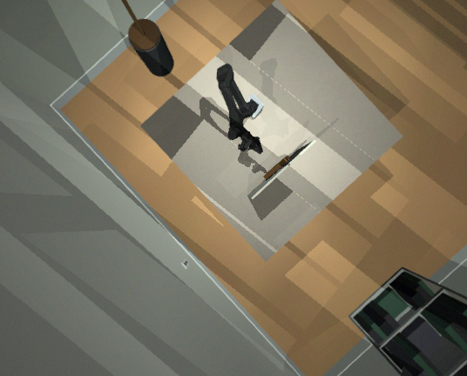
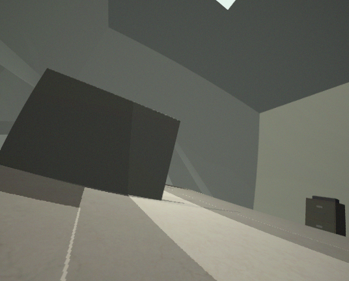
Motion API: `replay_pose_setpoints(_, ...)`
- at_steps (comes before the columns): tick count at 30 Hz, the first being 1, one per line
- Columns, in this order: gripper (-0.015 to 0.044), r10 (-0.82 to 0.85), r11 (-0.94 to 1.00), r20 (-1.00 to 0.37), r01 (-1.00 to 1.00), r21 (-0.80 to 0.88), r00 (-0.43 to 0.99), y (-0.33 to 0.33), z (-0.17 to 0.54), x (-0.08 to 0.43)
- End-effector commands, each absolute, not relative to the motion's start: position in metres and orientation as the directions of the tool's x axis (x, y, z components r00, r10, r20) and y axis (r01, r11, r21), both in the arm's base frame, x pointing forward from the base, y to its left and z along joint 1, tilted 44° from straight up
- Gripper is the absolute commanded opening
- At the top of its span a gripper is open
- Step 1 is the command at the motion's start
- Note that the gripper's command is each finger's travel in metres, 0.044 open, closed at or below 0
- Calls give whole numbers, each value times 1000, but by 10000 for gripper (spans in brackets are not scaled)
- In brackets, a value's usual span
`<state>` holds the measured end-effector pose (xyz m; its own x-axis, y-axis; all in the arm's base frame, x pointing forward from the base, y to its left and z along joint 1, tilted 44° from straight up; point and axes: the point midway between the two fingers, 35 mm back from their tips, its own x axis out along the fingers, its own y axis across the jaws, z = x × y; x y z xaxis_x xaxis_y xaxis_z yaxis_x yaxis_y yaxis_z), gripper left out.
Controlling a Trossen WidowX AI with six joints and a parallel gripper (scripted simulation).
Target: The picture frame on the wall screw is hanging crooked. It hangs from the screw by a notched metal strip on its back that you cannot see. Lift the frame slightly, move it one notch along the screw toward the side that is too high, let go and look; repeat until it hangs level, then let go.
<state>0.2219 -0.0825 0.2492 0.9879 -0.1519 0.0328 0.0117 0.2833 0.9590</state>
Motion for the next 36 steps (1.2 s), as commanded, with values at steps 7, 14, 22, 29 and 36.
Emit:
replay_pose_setpoints(7,260,-157,295,42,6,956,987,-87,252,227)
replay_pose_setpoints(14,260,-157,295,42,6,956,987,-87,252,227)
replay_pose_setpoints(22,260,-157,294,44,4,956,987,-96,259,262)
replay_pose_setpoints(29,260,-157,293,45,3,956,987,-100,255,306)
replay_pose_setpoints(36,260,-157,293,45,3,956,987,-100,255,306)
